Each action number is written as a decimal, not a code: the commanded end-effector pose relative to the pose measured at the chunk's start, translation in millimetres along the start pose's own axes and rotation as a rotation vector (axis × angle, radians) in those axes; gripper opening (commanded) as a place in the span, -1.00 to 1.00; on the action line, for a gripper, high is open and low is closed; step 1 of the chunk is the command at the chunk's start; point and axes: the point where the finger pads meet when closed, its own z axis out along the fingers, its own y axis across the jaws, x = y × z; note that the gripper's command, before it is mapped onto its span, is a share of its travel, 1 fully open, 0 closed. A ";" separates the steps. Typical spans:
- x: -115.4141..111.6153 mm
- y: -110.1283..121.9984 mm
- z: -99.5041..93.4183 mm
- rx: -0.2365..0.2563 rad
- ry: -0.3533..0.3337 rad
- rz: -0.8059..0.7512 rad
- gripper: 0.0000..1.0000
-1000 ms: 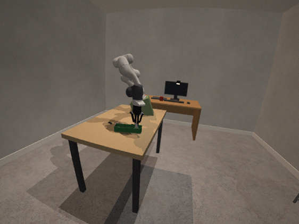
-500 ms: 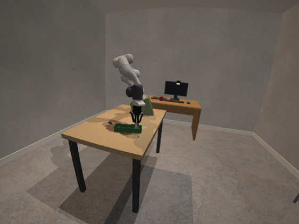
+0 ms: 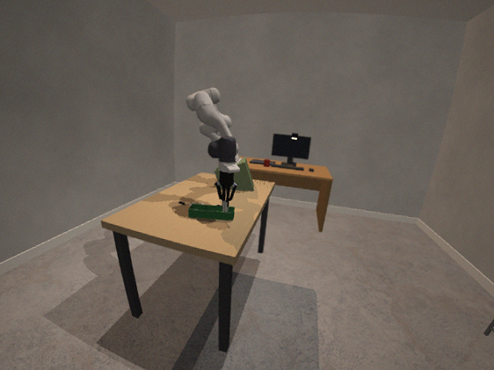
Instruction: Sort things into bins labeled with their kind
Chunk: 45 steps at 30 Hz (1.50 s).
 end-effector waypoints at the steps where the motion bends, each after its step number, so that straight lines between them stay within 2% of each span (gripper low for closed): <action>1: -1.4 -0.6 -5.9 -0.002 -0.003 -0.002 -0.89; 8: -1.3 -0.6 -12.5 -0.002 -0.003 -0.002 -0.89; 16: -1.2 -0.6 -44.5 -0.002 -0.003 -0.002 -0.89; 30: -1.2 -0.6 -45.3 -0.002 -0.003 -0.002 -0.89; 40: -1.0 -0.8 -128.6 -0.002 -0.003 -0.002 -0.89; 42: -1.0 -0.8 -128.6 -0.002 -0.003 -0.002 -0.89; 45: -0.9 -0.8 -153.6 -0.002 -0.003 -0.002 -0.89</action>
